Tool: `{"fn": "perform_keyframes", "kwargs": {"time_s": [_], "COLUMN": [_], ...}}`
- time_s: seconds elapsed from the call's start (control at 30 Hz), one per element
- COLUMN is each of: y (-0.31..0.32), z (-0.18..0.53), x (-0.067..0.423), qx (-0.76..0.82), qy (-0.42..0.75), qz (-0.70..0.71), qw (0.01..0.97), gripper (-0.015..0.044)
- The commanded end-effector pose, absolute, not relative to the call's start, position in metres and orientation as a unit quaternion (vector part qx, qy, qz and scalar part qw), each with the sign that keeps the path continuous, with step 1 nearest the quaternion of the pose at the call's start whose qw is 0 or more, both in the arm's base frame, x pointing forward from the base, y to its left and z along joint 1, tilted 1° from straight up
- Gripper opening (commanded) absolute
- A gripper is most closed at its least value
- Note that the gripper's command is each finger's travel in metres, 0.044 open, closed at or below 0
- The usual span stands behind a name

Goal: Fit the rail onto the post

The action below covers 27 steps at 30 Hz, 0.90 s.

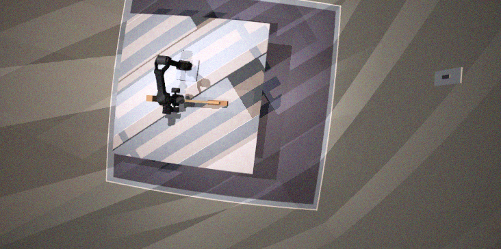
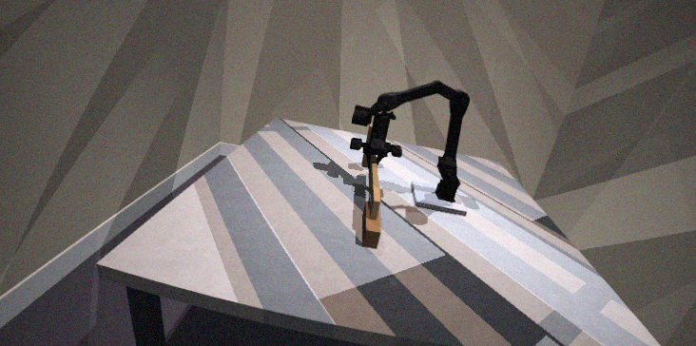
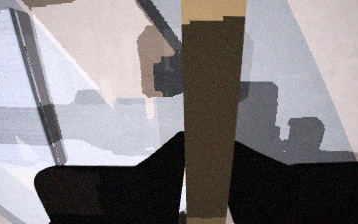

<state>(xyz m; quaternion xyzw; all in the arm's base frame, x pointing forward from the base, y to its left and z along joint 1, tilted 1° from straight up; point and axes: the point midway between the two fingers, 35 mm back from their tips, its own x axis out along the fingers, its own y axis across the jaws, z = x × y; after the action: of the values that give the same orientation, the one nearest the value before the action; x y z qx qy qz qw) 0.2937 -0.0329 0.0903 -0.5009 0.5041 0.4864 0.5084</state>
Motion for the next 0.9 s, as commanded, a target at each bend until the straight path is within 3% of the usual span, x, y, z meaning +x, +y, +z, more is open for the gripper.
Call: {"fn": "perform_keyframes", "kwargs": {"time_s": [0.0,0.87], "y": [-0.0345,-0.0425], "z": [0.0924,0.0927], "x": [0.2939,0.294], "qx": [-0.503,-0.503], "qy": [0.503,0.503], "qz": [0.486,0.485], "qw": [0.509,0.508], "gripper": [0.0,0.0]}}
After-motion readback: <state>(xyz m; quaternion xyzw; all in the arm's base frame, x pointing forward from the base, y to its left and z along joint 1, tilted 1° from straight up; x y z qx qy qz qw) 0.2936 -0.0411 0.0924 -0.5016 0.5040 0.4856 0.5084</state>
